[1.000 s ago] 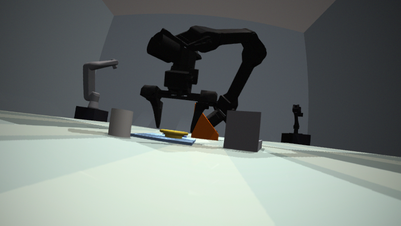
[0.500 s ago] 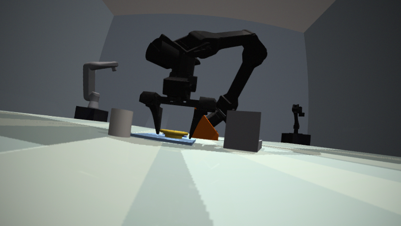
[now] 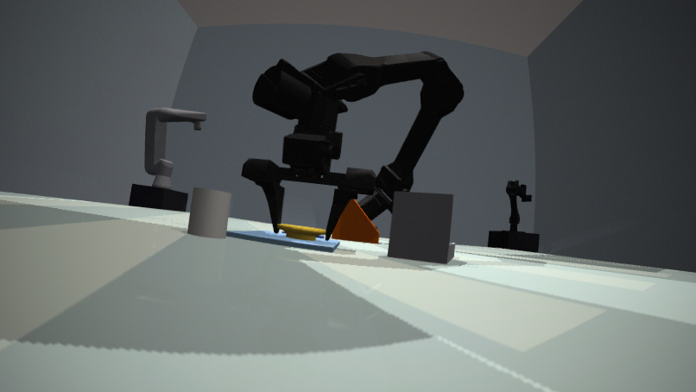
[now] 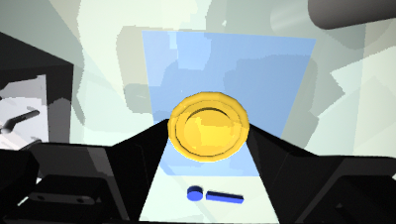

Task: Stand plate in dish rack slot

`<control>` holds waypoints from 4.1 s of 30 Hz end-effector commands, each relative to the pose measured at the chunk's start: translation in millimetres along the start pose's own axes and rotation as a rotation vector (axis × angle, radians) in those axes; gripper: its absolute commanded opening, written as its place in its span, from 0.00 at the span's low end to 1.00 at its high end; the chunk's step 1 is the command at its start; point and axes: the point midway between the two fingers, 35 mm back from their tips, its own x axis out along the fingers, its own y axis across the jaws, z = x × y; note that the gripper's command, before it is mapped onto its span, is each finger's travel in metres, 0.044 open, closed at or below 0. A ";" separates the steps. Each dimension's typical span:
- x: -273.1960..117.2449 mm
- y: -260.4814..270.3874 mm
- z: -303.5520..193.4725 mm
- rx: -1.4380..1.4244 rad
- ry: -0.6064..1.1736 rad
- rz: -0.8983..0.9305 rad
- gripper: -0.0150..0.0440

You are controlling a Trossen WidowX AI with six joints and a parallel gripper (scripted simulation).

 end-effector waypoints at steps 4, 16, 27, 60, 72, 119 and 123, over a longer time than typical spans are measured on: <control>-20.3 -2.3 4.5 0.007 -0.003 -0.001 0.47; -77.2 -5.5 9.9 0.008 -0.003 -0.007 0.25; -121.6 -6.0 10.5 0.008 -0.002 -0.005 0.25; -156.7 102.5 -15.3 0.806 -0.028 -0.047 0.25; -155.6 149.1 -38.5 1.217 -0.058 -0.052 0.25; -98.6 187.4 -108.6 1.613 -0.381 -0.406 0.25; -92.4 182.4 -109.0 1.532 -0.443 -0.464 0.25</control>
